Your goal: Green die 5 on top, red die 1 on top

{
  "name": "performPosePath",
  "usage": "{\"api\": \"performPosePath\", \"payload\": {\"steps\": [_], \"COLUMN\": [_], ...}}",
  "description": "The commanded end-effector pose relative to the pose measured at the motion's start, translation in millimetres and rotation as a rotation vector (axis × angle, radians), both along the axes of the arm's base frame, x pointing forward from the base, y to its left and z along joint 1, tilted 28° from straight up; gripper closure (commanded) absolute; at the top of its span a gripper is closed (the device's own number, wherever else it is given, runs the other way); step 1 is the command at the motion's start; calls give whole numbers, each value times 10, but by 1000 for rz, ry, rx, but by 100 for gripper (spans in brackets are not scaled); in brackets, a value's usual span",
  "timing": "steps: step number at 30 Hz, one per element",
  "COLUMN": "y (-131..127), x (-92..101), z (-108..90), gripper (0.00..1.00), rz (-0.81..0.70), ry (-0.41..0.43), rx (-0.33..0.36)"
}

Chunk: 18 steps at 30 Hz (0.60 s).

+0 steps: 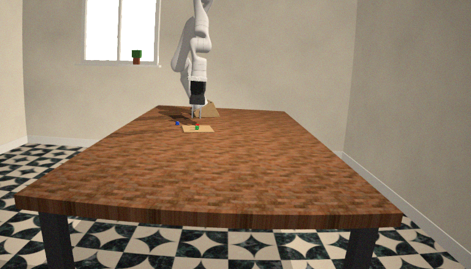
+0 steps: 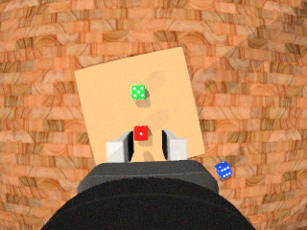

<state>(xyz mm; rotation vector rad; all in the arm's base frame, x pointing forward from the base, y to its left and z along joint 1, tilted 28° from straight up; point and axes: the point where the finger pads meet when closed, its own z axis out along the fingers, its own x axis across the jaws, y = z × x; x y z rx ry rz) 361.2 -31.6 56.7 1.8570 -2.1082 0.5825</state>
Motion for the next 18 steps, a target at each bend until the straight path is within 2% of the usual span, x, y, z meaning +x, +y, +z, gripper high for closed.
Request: {"api": "performPosePath", "payload": {"steps": [1,8,16,17,18], "y": [158,273,293,293,293], "x": [31,12,8,8,8], "z": [132,353,392,392,392], "gripper": [36,36,36,0,0], "rz": [22,22,22,22,22], "ry": [-10,-10,-10,-10,-10], "rx": [9,9,9,9,9]}}
